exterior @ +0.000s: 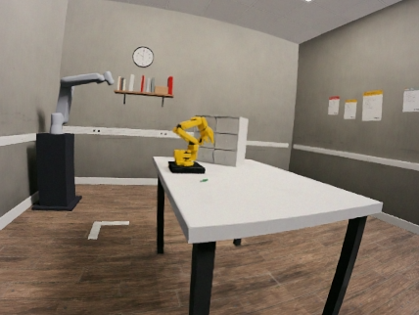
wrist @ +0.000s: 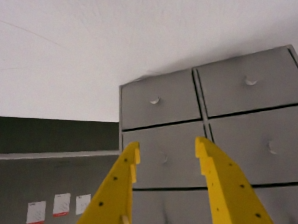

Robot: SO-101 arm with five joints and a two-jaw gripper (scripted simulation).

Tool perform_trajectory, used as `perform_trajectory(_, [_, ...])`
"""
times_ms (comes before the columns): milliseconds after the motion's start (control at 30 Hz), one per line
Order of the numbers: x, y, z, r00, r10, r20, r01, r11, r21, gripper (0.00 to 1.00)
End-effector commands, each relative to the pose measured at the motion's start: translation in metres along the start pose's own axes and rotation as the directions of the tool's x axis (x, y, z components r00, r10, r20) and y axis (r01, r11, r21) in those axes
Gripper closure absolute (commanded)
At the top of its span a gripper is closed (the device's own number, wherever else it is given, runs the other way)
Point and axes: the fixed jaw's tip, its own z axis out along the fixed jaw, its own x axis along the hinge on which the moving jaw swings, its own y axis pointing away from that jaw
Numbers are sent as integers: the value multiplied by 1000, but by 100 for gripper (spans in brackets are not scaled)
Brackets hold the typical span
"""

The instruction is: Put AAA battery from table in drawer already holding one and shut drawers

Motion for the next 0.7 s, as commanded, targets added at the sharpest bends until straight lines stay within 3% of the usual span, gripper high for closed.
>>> perform_trajectory(0, [2, -2, -3, 1000, 5, -16, -5, 1000, 8, 79])
perform_trajectory(467, [2, -2, -3, 1000, 5, -16, -5, 1000, 8, 79])
perform_trajectory(667, [1, -1, -3, 988, 154, -15, -154, 988, 7, 79])
